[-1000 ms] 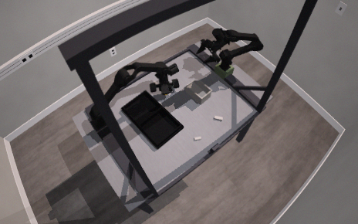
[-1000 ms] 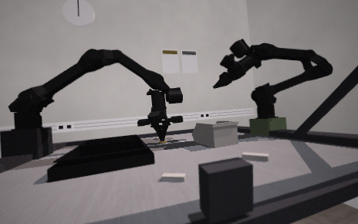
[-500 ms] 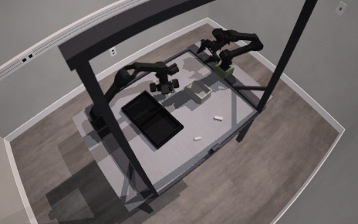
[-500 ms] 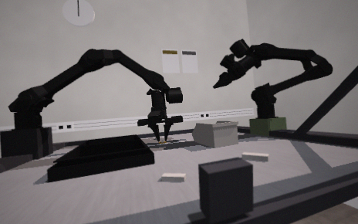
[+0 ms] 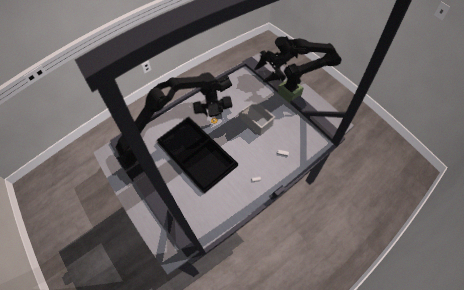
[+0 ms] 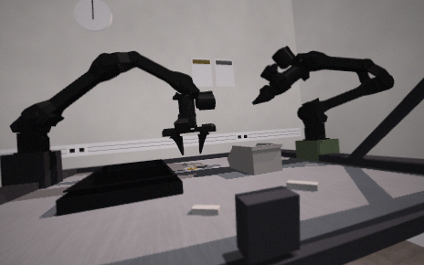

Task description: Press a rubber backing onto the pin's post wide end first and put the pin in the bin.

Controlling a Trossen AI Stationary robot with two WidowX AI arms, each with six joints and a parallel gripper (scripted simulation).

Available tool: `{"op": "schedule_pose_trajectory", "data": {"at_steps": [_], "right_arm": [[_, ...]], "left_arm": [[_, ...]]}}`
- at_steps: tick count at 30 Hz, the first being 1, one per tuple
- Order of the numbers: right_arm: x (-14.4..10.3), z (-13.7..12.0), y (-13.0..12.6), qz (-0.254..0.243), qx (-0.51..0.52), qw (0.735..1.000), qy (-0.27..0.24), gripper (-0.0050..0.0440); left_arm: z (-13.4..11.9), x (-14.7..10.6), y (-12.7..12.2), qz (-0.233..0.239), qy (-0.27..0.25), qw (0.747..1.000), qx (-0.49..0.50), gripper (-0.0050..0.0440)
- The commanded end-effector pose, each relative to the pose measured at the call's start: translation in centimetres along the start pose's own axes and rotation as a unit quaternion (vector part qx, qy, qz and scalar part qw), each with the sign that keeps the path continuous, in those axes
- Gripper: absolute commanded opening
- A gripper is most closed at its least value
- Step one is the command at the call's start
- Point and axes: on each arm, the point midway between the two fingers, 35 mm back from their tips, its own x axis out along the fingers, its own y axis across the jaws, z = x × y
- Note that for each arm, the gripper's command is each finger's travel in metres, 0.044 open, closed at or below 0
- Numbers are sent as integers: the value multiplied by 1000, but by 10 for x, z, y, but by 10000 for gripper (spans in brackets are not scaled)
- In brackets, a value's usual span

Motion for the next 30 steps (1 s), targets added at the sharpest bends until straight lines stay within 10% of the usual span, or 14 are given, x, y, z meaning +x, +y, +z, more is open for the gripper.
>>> {"op": "schedule_pose_trajectory", "data": {"at_steps": [1,10,25,30], "right_arm": [[-2,3,0,0,-2,1000,-4,440],[-2,3,0,0,-2,1000,-4,440],[13,49,-4,8,-24,996,83,130],[34,69,-5,14,-36,991,130,130]], "left_arm": [[-4,-33,8,25,11,1000,0,372],[-1,-56,-11,70,-26,996,-55,440],[5,-130,-51,248,-135,932,-226,440],[9,-152,-64,297,-167,899,-276,440]]}}
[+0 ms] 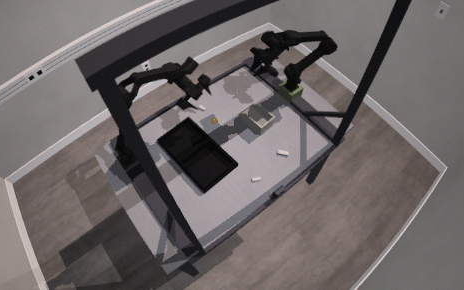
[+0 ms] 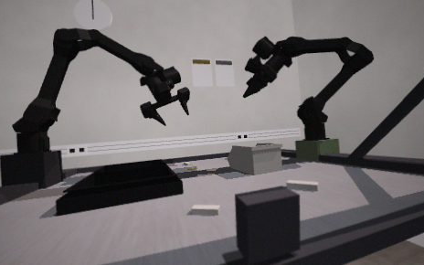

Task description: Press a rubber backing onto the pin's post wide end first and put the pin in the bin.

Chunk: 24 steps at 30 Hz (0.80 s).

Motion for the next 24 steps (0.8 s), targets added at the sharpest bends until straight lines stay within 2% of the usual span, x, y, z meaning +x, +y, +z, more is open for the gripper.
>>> {"op": "schedule_pose_trajectory", "data": {"at_steps": [1,3,5,9,17,20,22,24], "right_arm": [[12,29,-3,4,-17,999,46,130],[20,40,-4,6,-23,998,62,130],[20,40,-4,6,-23,998,62,130],[49,57,-7,13,-35,993,108,130],[103,82,-8,22,-60,983,172,130],[127,85,-8,27,-69,978,197,130],[127,85,-8,27,-69,978,197,130],[147,83,-7,31,-74,972,219,130]], "left_arm": [[12,-35,-1,85,-34,994,-51,440],[15,-45,-4,105,-48,990,-76,440],[15,-45,-4,105,-48,990,-76,440],[22,-66,-5,156,-78,977,-120,440],[34,-98,-13,225,-125,945,-202,440],[37,-108,-14,251,-137,931,-228,440],[37,-108,-14,251,-137,931,-228,440],[42,-116,-13,271,-149,920,-241,440]]}}
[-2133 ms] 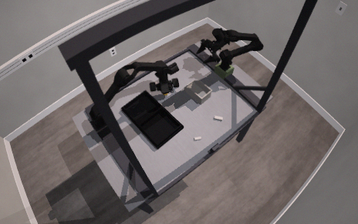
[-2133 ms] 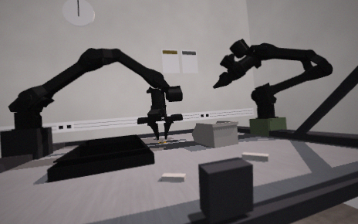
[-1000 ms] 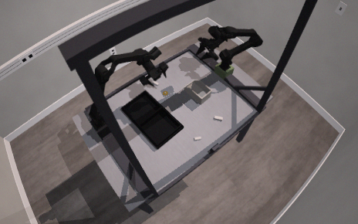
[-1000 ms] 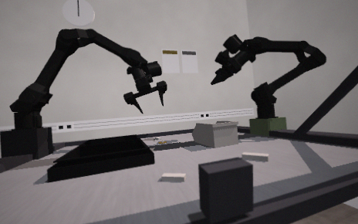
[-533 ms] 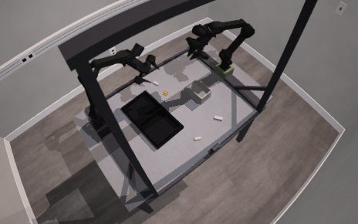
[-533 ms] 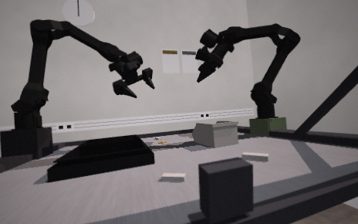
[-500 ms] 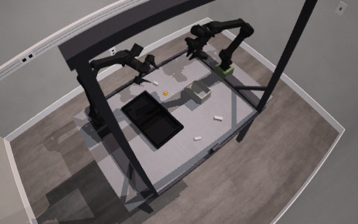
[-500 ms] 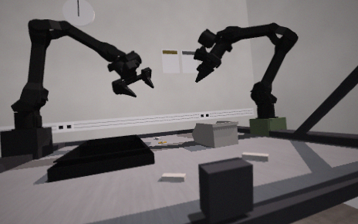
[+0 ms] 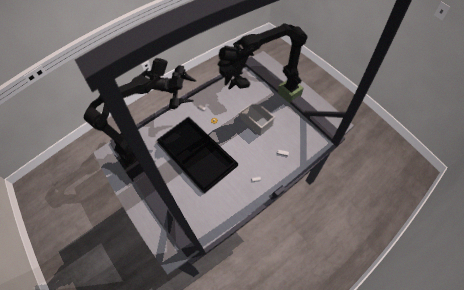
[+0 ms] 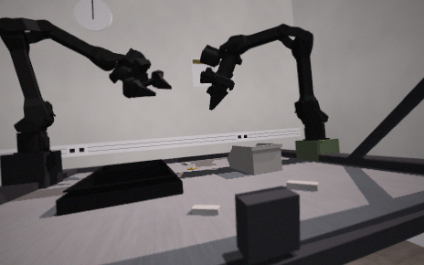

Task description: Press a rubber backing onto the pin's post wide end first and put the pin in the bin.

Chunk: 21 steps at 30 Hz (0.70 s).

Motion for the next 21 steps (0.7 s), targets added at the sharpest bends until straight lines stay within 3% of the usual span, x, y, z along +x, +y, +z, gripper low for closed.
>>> {"op": "schedule_pose_trajectory", "data": {"at_steps": [1,6,13,15,21], "right_arm": [[27,24,-4,4,-17,999,33,130],[68,39,-4,10,-35,997,73,130],[134,42,-1,22,-55,989,133,130],[134,42,-1,22,-55,989,133,130],[183,33,3,31,-69,981,178,130]], "left_arm": [[14,-17,3,58,-29,997,-31,440],[32,-35,6,114,-67,988,-80,440],[58,-63,9,194,-121,960,-160,440],[58,-63,9,194,-121,960,-160,440],[81,-88,11,265,-170,920,-234,440]]}}
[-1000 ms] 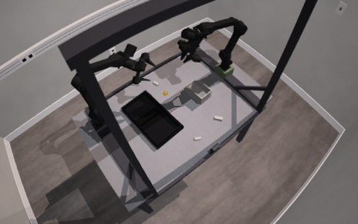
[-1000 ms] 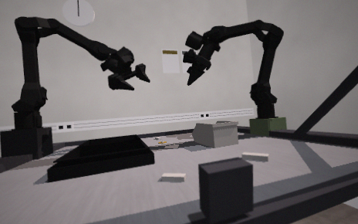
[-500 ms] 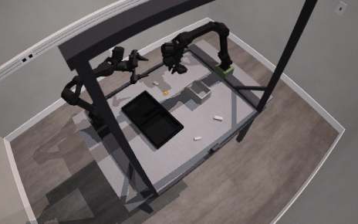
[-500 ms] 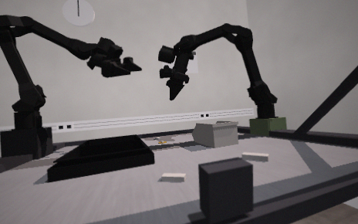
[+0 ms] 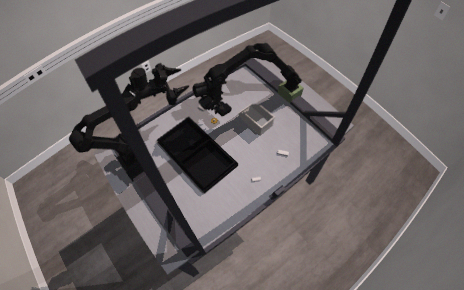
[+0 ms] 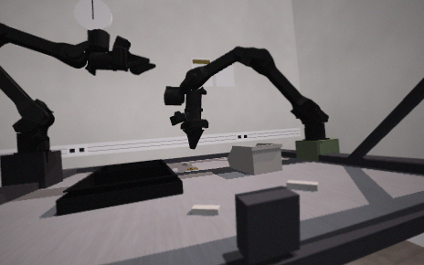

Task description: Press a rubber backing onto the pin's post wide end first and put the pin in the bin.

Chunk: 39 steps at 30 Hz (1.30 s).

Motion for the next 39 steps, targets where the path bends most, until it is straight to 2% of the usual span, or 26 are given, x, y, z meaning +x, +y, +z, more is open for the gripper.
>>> {"op": "schedule_pose_trajectory", "data": {"at_steps": [1,5,9,17,23,33,35,36,37,39], "right_arm": [[22,13,-1,2,-14,1000,21,130],[30,14,0,4,-16,999,28,130],[36,12,-1,7,-15,999,35,130],[37,11,0,8,-15,999,37,130],[57,3,2,10,-15,999,43,130],[62,5,2,9,-15,999,40,130],[61,6,1,8,-15,999,38,90],[61,6,1,8,-15,999,38,90],[61,6,1,8,-15,999,38,70],[54,9,0,6,-12,999,30,70]], "left_arm": [[24,-13,-1,61,-44,996,-49,440],[41,-20,1,91,-68,991,-78,440],[44,-21,1,104,-71,988,-93,440],[45,-20,1,109,-71,987,-99,440],[45,-20,1,109,-71,987,-97,440],[44,-20,1,108,-70,987,-96,440],[44,-20,1,108,-70,987,-96,440],[44,-20,1,108,-70,987,-96,440],[44,-20,1,108,-70,987,-96,440],[44,-20,1,108,-70,987,-96,440]]}}
